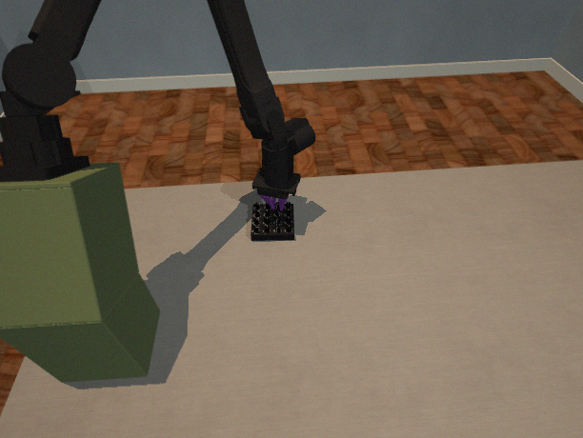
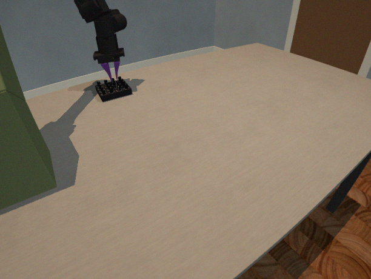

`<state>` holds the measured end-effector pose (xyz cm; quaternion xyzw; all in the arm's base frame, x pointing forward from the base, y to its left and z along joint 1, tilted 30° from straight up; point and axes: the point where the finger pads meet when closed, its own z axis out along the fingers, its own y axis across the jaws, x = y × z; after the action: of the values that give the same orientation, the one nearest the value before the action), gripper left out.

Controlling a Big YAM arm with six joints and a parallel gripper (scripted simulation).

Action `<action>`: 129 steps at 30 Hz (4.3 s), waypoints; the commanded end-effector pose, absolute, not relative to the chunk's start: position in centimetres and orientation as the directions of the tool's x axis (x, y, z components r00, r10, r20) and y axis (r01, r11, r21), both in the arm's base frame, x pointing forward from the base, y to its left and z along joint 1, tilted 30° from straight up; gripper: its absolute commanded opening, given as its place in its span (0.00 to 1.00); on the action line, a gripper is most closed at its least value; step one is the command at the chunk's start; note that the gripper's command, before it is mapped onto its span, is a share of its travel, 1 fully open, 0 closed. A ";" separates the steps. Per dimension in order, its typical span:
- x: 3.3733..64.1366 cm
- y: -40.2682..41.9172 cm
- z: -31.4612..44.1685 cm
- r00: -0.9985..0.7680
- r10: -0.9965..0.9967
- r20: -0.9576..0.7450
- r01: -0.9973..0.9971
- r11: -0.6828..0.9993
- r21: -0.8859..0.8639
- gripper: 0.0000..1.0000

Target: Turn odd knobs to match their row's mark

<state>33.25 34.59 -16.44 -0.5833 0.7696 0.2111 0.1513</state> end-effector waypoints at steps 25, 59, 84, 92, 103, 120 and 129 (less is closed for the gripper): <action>33.8 34.3 -16.2 -0.267 -0.829 -0.492 -0.964 0.231 0.135 0.18; 34.3 34.7 -16.4 -0.286 -0.819 -0.497 -0.958 0.252 0.135 0.18; 33.4 35.1 -17.8 -0.281 -0.829 -0.483 -0.960 0.240 0.147 0.18; 33.4 35.1 -17.8 -0.281 -0.829 -0.483 -0.960 0.240 0.147 0.18; 33.4 35.1 -17.8 -0.281 -0.829 -0.483 -0.960 0.240 0.147 0.18; 33.4 35.1 -17.8 -0.281 -0.829 -0.483 -0.960 0.240 0.146 0.08; 33.4 35.1 -17.8 -0.281 -0.829 -0.483 -0.960 0.240 0.146 0.08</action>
<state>33.13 34.98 -17.81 -0.5832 0.7699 0.2112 0.1501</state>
